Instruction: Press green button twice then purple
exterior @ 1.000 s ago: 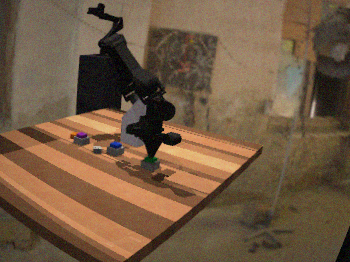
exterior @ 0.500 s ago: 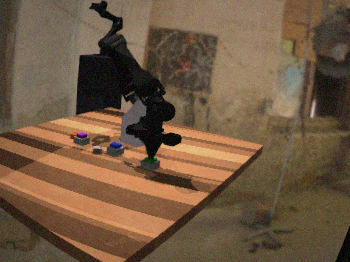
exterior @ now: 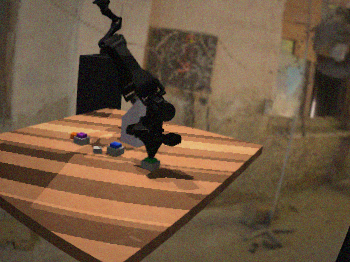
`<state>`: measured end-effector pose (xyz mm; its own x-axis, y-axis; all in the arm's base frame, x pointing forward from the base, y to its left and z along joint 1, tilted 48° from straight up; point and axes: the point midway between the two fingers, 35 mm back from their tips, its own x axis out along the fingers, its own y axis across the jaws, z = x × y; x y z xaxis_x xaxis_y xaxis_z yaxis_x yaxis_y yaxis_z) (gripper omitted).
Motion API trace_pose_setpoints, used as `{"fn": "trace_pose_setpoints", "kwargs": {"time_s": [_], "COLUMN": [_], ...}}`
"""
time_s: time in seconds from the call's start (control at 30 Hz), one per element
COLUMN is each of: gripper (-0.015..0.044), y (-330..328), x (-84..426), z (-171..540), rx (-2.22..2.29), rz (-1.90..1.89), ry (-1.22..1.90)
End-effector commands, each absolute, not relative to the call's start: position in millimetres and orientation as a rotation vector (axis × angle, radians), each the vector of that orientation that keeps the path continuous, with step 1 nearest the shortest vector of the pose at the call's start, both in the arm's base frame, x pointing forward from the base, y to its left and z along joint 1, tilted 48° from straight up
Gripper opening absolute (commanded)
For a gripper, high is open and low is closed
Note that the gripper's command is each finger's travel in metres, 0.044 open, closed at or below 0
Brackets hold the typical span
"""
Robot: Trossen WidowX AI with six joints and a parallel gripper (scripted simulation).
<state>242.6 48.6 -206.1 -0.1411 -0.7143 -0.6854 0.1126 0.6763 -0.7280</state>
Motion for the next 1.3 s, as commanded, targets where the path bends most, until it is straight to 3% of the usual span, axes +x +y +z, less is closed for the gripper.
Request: {"fn": "trace_pose_setpoints", "kwargs": {"time_s": [0.0,0.8,1.27], "gripper": [0.002,0.002,0.002], "y": [46.5,114.3,-15.4], "x": [240.2,254.8,281.1], "z": [-206.2,-140.5,15.8], "rx": [-0.526,-0.52,-0.477], "rz": [-0.771,-0.766,-0.729], "ry": [1.564,1.568,1.577]}}
